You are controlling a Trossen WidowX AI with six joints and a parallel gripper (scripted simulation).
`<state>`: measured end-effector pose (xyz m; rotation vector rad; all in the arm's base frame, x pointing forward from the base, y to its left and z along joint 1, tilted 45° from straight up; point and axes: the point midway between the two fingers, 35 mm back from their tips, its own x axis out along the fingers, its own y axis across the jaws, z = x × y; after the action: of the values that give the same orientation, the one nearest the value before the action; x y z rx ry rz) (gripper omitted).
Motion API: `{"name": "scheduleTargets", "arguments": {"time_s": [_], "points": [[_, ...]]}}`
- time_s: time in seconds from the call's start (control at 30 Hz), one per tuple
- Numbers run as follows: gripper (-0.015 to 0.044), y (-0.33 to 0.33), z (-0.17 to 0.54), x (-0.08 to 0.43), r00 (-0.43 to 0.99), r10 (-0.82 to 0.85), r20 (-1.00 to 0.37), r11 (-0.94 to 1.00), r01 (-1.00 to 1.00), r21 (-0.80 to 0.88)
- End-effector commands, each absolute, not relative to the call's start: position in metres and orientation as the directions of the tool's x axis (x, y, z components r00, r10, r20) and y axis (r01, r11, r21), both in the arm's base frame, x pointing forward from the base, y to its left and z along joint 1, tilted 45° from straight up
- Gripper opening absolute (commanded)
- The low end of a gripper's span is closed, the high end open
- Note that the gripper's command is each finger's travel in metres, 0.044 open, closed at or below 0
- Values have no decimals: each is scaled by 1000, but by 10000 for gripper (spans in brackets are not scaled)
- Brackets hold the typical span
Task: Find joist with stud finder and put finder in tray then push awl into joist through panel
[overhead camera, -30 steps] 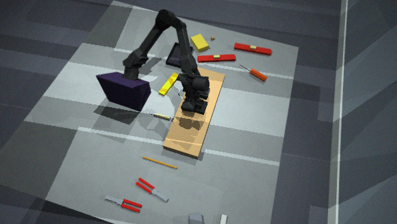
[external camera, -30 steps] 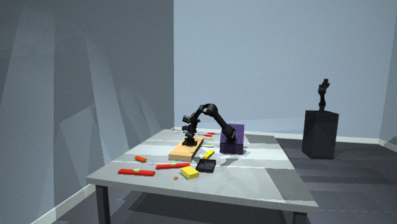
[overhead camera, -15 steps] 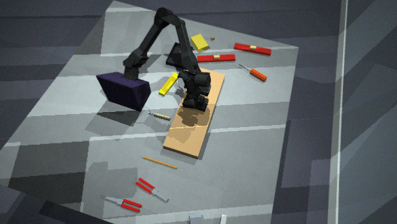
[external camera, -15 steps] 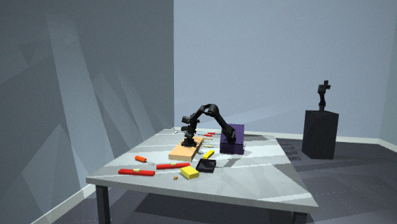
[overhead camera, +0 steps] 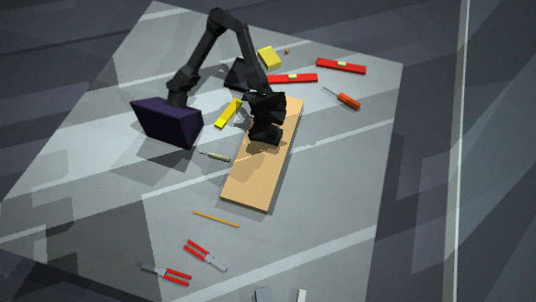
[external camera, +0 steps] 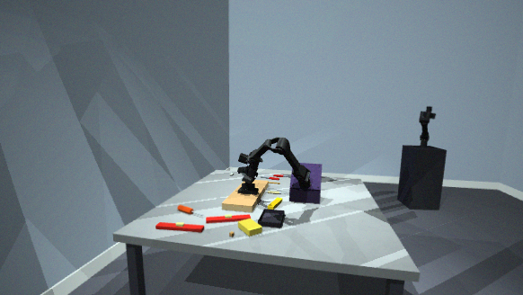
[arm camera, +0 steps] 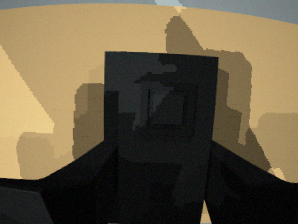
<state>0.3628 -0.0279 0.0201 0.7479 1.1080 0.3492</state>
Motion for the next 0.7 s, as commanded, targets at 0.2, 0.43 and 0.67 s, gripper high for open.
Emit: {"name": "scheduleTargets", "arguments": {"time_s": [0.2,0.43,0.67], "points": [[0,-17,30,365,425,605,-673,707,102,699],[0,-10,37,366,425,605,-673,707,102,700],[0,-3,43,367,425,605,-673,707,102,700]]}}
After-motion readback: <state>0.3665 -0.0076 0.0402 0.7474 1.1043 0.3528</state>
